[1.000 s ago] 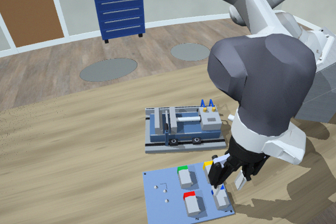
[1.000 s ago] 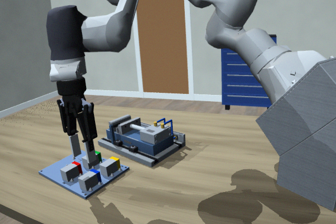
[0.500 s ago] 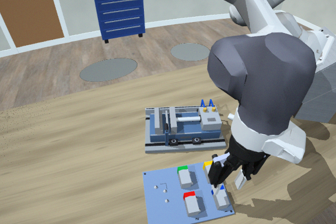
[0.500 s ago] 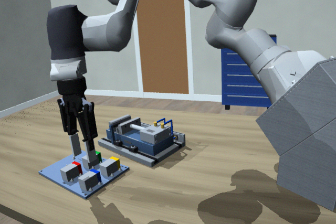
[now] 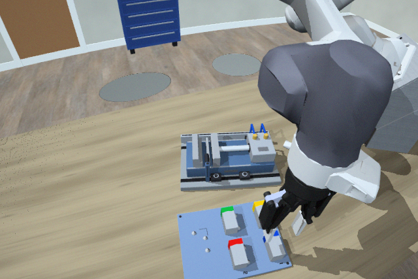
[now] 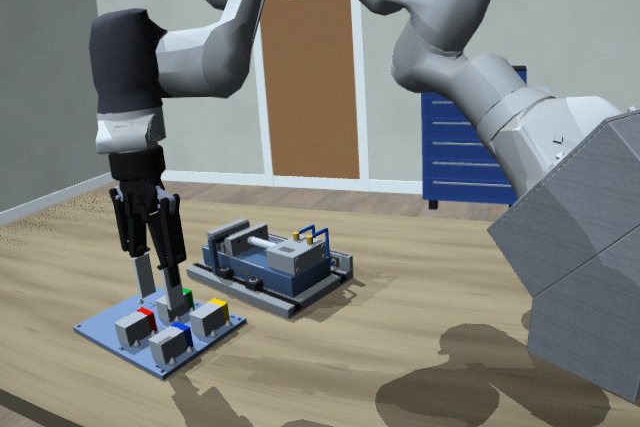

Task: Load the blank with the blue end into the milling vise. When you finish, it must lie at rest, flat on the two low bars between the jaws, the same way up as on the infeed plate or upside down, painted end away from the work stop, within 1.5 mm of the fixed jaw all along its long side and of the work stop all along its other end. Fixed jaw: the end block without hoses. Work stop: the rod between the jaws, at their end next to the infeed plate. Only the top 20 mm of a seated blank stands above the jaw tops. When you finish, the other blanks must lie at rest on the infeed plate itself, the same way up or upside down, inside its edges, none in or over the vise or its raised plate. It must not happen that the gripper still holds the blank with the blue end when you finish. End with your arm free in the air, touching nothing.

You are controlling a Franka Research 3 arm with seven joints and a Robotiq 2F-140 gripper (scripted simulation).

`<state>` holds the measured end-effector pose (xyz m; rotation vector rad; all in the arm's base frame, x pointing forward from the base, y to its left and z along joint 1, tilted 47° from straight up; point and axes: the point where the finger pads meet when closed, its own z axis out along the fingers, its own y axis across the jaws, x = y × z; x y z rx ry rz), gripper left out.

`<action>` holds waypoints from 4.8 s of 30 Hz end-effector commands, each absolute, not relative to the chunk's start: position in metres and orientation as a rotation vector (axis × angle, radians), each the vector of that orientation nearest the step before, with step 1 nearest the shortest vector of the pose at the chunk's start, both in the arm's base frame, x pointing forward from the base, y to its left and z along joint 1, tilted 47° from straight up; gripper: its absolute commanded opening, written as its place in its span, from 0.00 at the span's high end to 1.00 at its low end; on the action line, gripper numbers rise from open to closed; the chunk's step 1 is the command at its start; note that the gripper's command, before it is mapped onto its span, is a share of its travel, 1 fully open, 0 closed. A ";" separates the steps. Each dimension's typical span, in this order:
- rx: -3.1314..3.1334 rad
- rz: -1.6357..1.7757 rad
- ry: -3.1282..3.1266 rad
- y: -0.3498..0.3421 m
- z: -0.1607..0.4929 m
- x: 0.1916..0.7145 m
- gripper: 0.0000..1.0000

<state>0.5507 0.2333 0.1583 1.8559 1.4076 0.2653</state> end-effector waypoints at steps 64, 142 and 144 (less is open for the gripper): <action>1.854 0.259 1.409 0.199 0.106 0.596 0.60; 1.852 0.262 1.412 0.201 0.110 0.592 1.00; 1.852 0.262 1.412 0.201 0.110 0.592 1.00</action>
